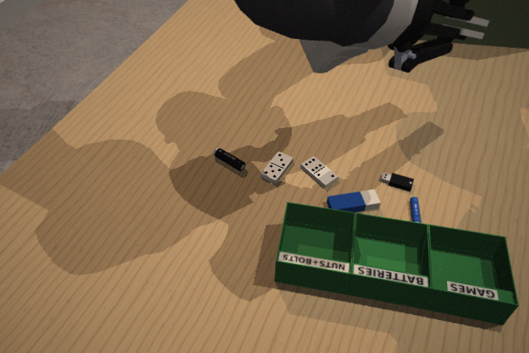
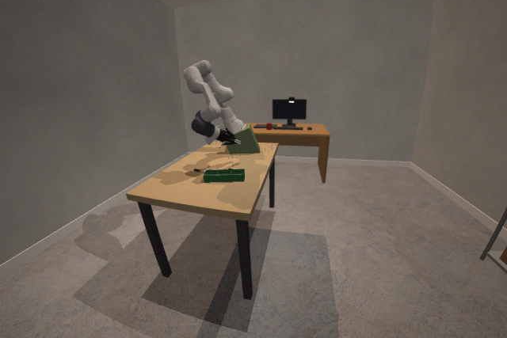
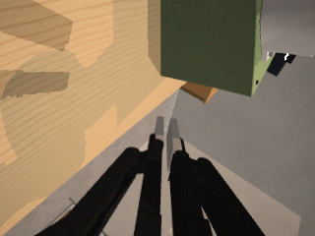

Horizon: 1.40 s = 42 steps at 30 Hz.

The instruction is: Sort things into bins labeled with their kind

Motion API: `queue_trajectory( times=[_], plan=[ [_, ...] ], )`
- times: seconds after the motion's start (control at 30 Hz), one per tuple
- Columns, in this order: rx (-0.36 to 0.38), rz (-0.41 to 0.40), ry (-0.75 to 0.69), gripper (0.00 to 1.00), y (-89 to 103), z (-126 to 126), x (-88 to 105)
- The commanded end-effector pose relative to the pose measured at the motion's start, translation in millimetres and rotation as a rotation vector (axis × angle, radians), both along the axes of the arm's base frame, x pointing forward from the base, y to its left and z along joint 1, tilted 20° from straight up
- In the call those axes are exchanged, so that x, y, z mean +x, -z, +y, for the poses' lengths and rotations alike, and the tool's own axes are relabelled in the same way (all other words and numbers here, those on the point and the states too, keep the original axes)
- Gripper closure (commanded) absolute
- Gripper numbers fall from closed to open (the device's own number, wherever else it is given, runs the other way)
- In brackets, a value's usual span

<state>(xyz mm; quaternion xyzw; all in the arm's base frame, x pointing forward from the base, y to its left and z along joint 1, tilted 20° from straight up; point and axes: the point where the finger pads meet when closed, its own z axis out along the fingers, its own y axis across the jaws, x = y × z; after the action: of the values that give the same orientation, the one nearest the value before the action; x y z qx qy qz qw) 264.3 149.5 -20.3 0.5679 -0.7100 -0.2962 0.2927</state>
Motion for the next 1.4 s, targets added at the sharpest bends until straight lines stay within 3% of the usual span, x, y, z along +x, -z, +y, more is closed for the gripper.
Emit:
queue_trajectory(
  times=[0.0, 0.3, 0.37, 0.83, 0.9, 1.07, 1.13, 1.33, 1.37],
  plan=[
    [0.087, -0.062, -0.115, 0.95, 2.5, -5.8, 6.1],
    [0.142, -0.135, -0.259, 0.95, 0.1, -18.0, 18.2],
    [0.143, -0.154, -0.301, 0.95, -3.2, -28.4, 30.8],
    [0.224, -0.253, -0.535, 0.95, -7.9, -38.9, 46.0],
    [0.225, -0.27, -0.582, 0.95, -13.1, -46.4, 60.0],
    [0.257, -0.302, -0.674, 0.95, -13.7, -47.2, 61.4],
    [0.255, -0.315, -0.717, 0.95, -19.9, -53.2, 75.6],
    [0.29, -0.346, -0.819, 0.95, -20.6, -54.0, 77.3],
    [0.287, -0.351, -0.842, 0.95, -24.2, -56.2, 84.4]
  ],
)
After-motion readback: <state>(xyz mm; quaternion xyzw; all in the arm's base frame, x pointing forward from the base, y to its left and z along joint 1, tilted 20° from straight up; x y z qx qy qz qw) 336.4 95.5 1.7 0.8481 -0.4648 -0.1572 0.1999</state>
